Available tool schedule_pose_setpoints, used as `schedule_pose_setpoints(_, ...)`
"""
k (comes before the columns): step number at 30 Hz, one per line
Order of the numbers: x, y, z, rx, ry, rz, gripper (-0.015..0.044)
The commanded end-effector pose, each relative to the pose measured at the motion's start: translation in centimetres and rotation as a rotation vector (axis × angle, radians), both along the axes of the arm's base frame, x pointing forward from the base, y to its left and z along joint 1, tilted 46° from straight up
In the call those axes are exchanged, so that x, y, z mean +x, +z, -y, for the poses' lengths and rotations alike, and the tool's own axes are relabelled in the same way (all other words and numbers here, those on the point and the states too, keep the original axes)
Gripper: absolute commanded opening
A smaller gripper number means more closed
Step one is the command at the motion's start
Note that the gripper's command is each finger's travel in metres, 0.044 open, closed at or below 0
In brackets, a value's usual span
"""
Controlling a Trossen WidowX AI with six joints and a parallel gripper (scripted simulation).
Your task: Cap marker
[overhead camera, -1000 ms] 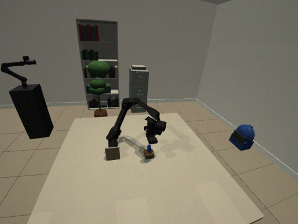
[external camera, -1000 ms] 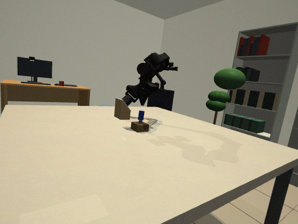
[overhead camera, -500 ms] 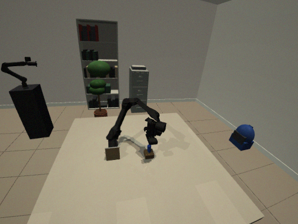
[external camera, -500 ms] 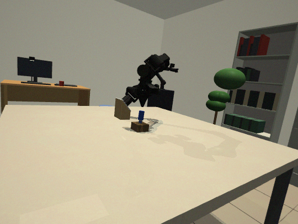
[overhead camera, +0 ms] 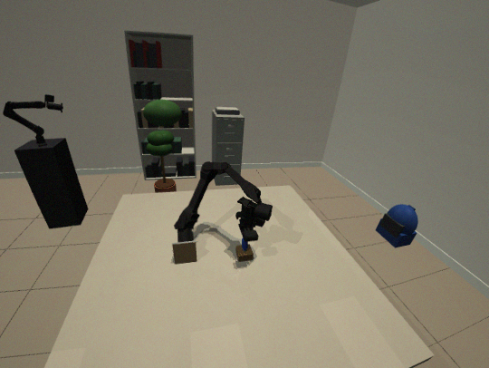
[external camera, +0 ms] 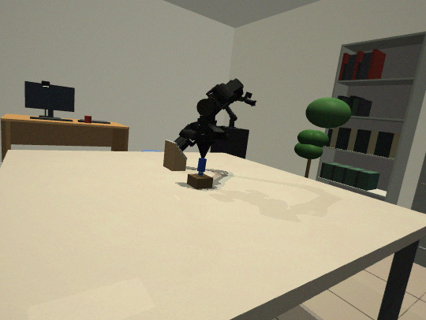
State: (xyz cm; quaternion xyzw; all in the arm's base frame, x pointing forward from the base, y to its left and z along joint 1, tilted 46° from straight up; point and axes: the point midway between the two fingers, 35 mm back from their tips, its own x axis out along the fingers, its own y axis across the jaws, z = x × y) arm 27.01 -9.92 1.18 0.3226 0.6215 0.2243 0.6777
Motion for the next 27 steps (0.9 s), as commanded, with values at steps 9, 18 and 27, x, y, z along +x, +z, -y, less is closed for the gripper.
schedule_pose_setpoints(9, 0.1, -0.5, -0.3, -0.003, -0.003, 0.003, 0.0000)
schedule_pose_setpoints(18, -0.6, 4.4, 4.8, -0.006, -0.004, 0.000, 0.0000)
schedule_pose_setpoints(27, -1.0, 5.7, 6.0, -0.004, -0.003, 0.000, 0.0053)
